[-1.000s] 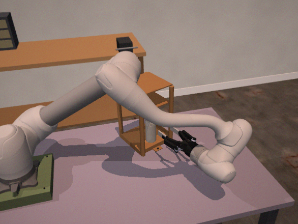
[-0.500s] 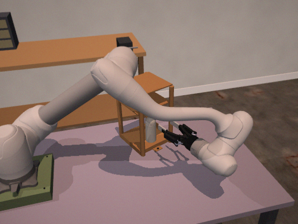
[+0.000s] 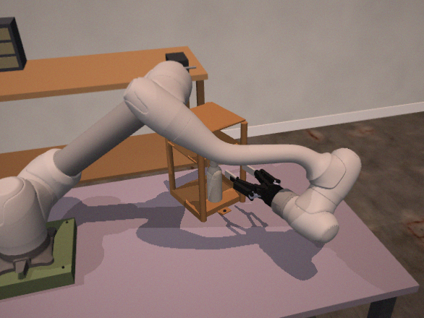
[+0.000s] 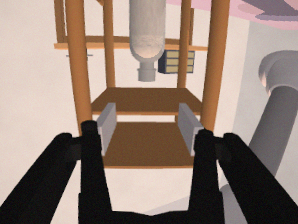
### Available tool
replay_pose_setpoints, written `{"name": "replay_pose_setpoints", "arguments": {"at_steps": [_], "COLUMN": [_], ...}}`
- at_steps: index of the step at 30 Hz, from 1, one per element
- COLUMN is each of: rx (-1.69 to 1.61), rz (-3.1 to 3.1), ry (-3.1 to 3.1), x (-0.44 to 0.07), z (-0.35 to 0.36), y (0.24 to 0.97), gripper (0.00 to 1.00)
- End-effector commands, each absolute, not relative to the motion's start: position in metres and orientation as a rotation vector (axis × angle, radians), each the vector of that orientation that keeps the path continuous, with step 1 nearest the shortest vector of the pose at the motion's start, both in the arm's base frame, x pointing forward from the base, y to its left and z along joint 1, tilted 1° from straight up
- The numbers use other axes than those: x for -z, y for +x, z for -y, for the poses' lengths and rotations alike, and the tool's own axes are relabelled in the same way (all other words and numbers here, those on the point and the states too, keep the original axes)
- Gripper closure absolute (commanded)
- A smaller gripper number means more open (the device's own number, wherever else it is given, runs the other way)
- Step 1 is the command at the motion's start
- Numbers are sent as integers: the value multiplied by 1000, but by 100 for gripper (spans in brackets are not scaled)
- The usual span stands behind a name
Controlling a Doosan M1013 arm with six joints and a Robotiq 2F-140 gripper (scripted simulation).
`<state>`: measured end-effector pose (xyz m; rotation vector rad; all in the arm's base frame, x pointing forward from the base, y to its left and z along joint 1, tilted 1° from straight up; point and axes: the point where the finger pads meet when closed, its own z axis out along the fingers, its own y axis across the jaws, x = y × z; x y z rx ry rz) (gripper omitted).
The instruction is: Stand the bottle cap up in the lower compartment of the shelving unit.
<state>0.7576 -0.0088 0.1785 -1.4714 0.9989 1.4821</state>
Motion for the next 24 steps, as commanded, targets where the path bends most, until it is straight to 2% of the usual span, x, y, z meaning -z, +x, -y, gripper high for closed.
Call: {"name": "replay_pose_setpoints", "arguments": {"at_steps": [1, 13, 14, 24], "rx": [-1482, -1482, -1482, -1482], "rz": [-999, -999, -999, -999], "ry": [-1471, -1471, -1471, -1471], "x": [-182, -186, -186, -186], "z": [9, 9, 9, 9], "y": [758, 758, 758, 758], "gripper": [51, 51, 0, 0]}}
